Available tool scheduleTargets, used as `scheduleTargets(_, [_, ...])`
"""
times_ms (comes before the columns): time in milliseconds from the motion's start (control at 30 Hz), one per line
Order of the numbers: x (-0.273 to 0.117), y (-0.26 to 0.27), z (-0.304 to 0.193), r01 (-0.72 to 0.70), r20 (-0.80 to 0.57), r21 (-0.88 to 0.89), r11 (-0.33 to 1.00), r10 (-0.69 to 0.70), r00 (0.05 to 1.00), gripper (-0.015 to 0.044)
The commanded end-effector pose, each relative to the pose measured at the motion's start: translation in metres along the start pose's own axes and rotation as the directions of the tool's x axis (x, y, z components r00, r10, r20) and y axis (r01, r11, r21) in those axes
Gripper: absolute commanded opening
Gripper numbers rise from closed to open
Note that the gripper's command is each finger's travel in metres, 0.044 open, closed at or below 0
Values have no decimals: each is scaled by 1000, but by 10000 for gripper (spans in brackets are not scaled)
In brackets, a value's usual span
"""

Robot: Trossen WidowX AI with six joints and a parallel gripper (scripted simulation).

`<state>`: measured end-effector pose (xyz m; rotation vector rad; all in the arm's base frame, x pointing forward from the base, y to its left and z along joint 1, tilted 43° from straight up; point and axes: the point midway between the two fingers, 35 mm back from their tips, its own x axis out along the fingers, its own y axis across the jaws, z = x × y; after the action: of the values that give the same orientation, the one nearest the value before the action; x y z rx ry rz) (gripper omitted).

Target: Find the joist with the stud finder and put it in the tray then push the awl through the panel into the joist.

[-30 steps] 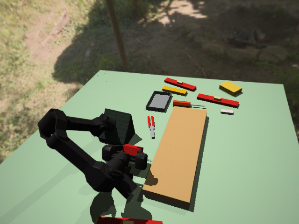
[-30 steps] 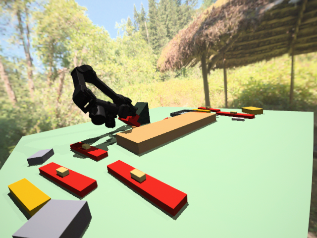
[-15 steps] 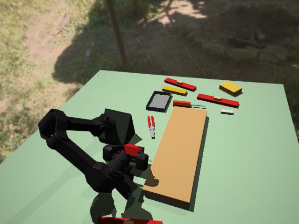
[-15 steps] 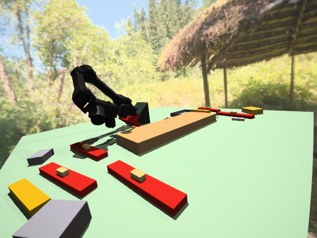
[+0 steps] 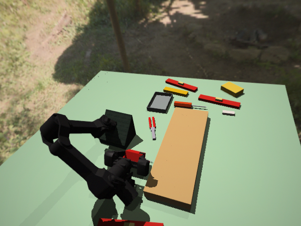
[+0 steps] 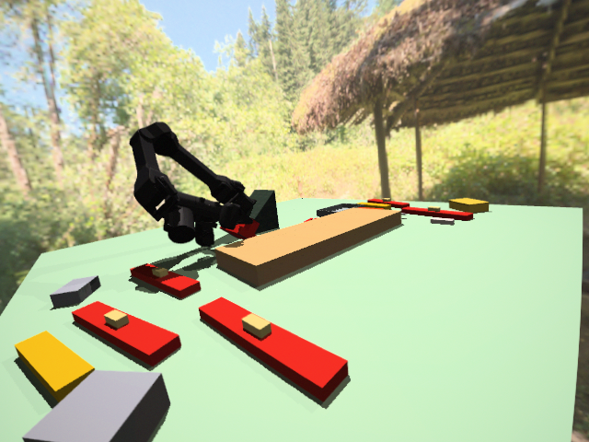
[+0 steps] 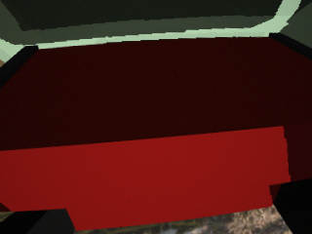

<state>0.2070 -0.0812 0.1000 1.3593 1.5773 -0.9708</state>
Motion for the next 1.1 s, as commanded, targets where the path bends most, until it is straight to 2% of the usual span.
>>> scheduleTargets(0, [2,-3,0,3,-4,-5,1000,-4,1000,0])
scheduleTargets(133, [3,1,1,2,-3,-2,1000,-2,1000,0])
scheduleTargets(600, [2,0,9,-2,4,0,1000,2,1000,368])
scheduleTargets(633, [2,0,10,-2,4,0,1000,2,1000,380])
scheduleTargets(1067, [0,0,11,-2,4,0,1000,2,1000,380])
